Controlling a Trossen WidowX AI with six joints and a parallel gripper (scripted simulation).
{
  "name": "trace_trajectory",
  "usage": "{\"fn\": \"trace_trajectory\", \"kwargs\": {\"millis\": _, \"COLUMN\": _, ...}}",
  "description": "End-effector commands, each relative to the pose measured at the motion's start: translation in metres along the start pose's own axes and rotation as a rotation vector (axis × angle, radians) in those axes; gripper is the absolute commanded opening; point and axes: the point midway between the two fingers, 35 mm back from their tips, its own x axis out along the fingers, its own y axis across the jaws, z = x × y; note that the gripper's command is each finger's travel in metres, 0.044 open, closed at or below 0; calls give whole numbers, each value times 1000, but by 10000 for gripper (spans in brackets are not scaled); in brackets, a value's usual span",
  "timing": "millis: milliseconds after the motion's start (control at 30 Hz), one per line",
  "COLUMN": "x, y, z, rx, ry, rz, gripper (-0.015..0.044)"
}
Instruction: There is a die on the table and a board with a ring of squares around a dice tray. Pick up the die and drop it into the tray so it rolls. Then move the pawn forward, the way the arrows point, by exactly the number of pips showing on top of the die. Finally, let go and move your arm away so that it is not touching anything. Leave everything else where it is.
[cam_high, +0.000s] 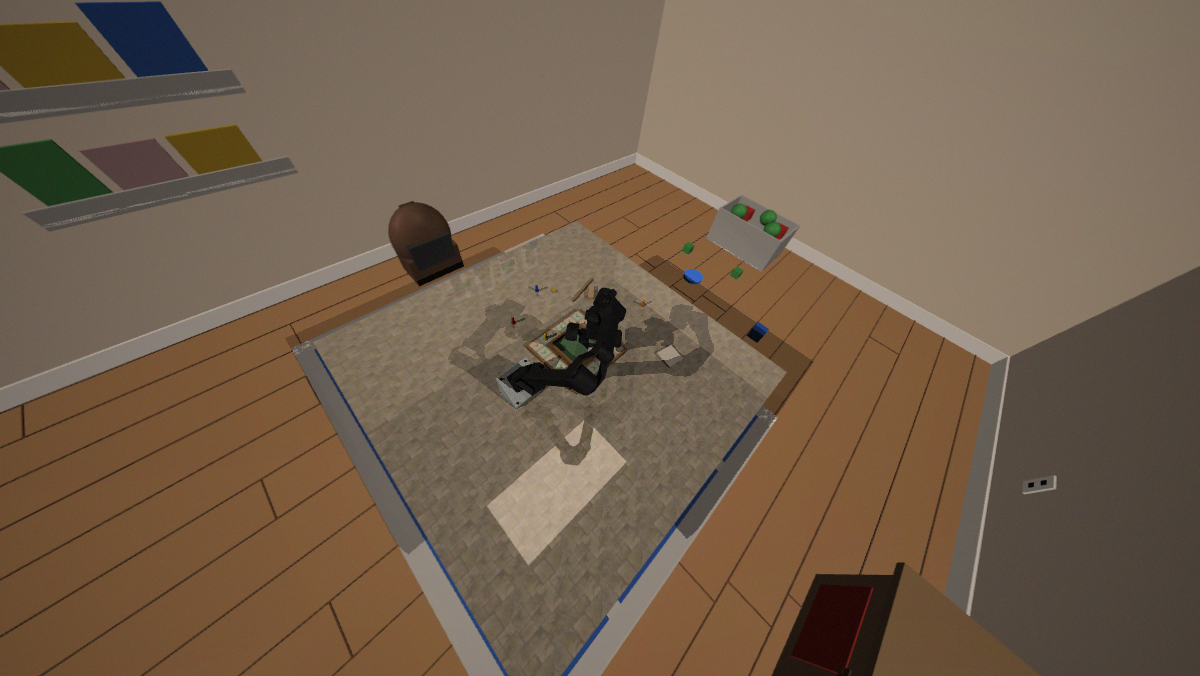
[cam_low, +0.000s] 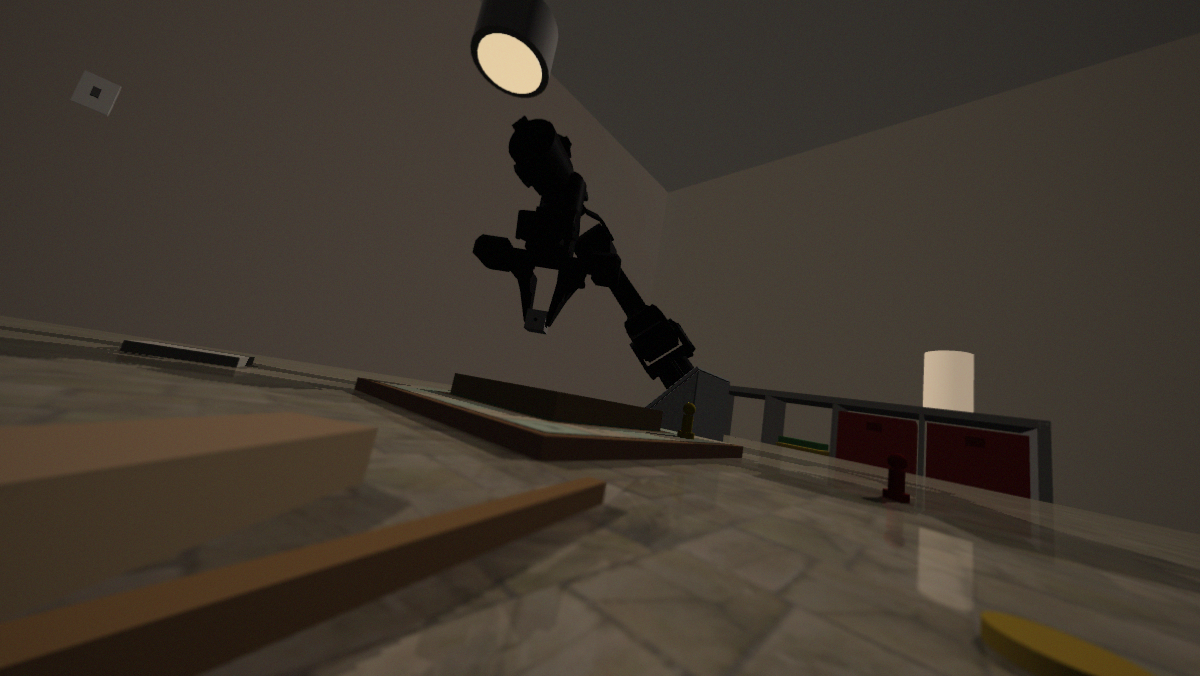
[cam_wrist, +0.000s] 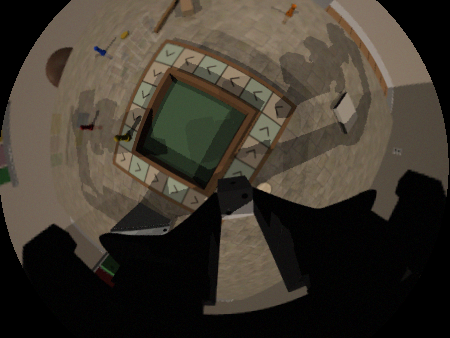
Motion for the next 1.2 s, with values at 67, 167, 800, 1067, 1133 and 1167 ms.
{"fn": "trace_trajectory", "kwargs": {"millis": 67, "x": 6, "y": 14, "z": 19, "rx": -180, "ry": -1, "rz": 11, "gripper": 0}}
{"fn": "trace_trajectory", "kwargs": {"millis": 167, "x": 8, "y": 21, "z": 27, "rx": -275, "ry": -2, "rz": 12, "gripper": 0}}
{"fn": "trace_trajectory", "kwargs": {"millis": 800, "x": 24, "y": 57, "z": 68, "rx": -867, "ry": 10, "rz": -5, "gripper": 0}}
{"fn": "trace_trajectory", "kwargs": {"millis": 1067, "x": 29, "y": 60, "z": 65, "rx": -871, "ry": -66, "rz": 89, "gripper": 0}}
{"fn": "trace_trajectory", "kwargs": {"millis": 1133, "x": 32, "y": 62, "z": 64, "rx": -869, "ry": -114, "rz": 138, "gripper": 0}}
{"fn": "trace_trajectory", "kwargs": {"millis": 1167, "x": 33, "y": 62, "z": 63, "rx": -868, "ry": -140, "rz": 161, "gripper": 0}}
